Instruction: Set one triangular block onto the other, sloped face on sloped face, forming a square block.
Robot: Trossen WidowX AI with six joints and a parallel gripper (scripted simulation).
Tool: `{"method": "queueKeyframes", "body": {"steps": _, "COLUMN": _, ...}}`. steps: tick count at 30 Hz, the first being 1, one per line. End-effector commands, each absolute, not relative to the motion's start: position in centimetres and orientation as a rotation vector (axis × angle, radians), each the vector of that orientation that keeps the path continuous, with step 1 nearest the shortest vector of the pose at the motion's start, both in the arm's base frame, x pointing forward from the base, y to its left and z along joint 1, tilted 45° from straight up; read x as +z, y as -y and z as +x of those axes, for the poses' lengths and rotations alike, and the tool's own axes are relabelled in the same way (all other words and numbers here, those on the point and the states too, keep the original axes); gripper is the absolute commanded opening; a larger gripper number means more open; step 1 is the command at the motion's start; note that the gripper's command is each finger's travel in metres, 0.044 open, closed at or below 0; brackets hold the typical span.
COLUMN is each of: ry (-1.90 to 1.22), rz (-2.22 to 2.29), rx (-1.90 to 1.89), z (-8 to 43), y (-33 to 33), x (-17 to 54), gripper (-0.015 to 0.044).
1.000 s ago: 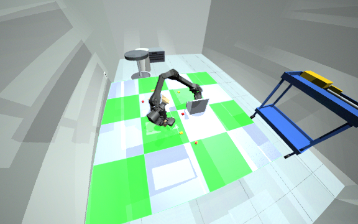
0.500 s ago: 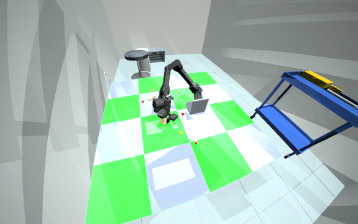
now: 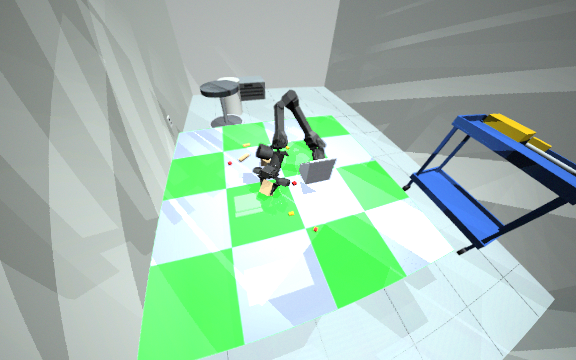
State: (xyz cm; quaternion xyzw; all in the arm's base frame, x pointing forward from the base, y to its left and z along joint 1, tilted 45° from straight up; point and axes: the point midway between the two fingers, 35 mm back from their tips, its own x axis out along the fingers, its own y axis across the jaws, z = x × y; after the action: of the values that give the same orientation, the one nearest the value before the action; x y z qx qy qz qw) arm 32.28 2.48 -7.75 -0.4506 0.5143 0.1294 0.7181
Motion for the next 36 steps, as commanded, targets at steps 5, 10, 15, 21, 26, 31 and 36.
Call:
{"method": "queueKeyframes", "body": {"steps": 5, "ry": -0.948, "rz": -0.951, "rx": 0.382, "z": 31.1, "y": -1.8, "x": -7.0, "gripper": 0.0000}}
{"method": "queueKeyframes", "body": {"steps": 10, "ry": -0.809, "rz": -0.911, "rx": 0.449, "z": 30.3, "y": -1.1, "x": -6.7, "gripper": 0.0000}}
{"method": "queueKeyframes", "body": {"steps": 15, "ry": -0.690, "rz": -0.874, "rx": 0.505, "z": 29.6, "y": -0.5, "x": -6.6, "gripper": 0.0000}}
{"method": "queueKeyframes", "body": {"steps": 21, "ry": -0.761, "rz": -0.890, "rx": 0.465, "z": 30.2, "y": -0.7, "x": -6.6, "gripper": 0.0157}}
{"method": "queueKeyframes", "body": {"steps": 26, "ry": -0.761, "rz": -0.890, "rx": 0.465, "z": 30.2, "y": -0.7, "x": -6.6, "gripper": 0.0289}}
{"method": "queueKeyframes", "body": {"steps": 31, "ry": -0.761, "rz": -0.890, "rx": 0.465, "z": 30.2, "y": -0.7, "x": -6.6, "gripper": 0.0420}}
{"method": "queueKeyframes", "body": {"steps": 36, "ry": -0.761, "rz": -0.890, "rx": 0.465, "z": 30.2, "y": -0.7, "x": -6.6, "gripper": 0.0440}}
